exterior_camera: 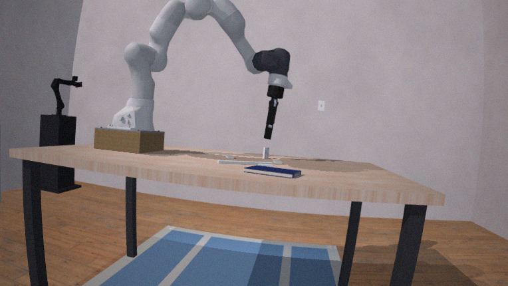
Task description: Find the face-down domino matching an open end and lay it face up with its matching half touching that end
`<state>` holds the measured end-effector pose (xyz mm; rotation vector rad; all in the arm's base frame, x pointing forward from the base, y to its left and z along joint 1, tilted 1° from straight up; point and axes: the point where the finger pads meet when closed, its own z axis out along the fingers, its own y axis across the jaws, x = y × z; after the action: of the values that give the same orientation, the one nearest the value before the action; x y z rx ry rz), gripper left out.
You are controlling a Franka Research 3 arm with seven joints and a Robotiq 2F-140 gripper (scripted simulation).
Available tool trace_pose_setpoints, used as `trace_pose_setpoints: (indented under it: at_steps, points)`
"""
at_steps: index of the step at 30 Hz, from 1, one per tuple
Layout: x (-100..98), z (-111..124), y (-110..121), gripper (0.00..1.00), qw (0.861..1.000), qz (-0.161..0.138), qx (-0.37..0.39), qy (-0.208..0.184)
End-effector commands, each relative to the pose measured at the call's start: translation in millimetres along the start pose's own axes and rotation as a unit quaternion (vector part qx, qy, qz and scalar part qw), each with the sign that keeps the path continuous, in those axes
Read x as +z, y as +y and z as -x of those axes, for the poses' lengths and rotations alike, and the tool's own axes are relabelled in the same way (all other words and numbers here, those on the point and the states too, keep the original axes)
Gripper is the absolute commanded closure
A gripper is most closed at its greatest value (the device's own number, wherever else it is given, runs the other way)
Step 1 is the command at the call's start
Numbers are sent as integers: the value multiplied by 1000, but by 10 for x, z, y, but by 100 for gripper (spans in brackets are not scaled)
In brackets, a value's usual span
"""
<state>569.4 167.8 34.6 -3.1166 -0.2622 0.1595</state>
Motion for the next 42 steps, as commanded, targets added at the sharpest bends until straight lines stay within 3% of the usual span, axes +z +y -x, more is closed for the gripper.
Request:
trace_pose_setpoints:
  at_steps: [1,13,15,16,25,42]
  points:
    - [-17,-34,-57,67,990,-6,138,14]
    - [-17,-34,-57,67,950,-20,312,29]
    - [-17,-34,-57,67,950,-20,312,29]
    - [-17,-34,-57,67,937,-22,347,33]
    - [-17,-34,-57,67,888,-20,456,47]
    - [-11,-34,-57,67,888,-20,456,47]
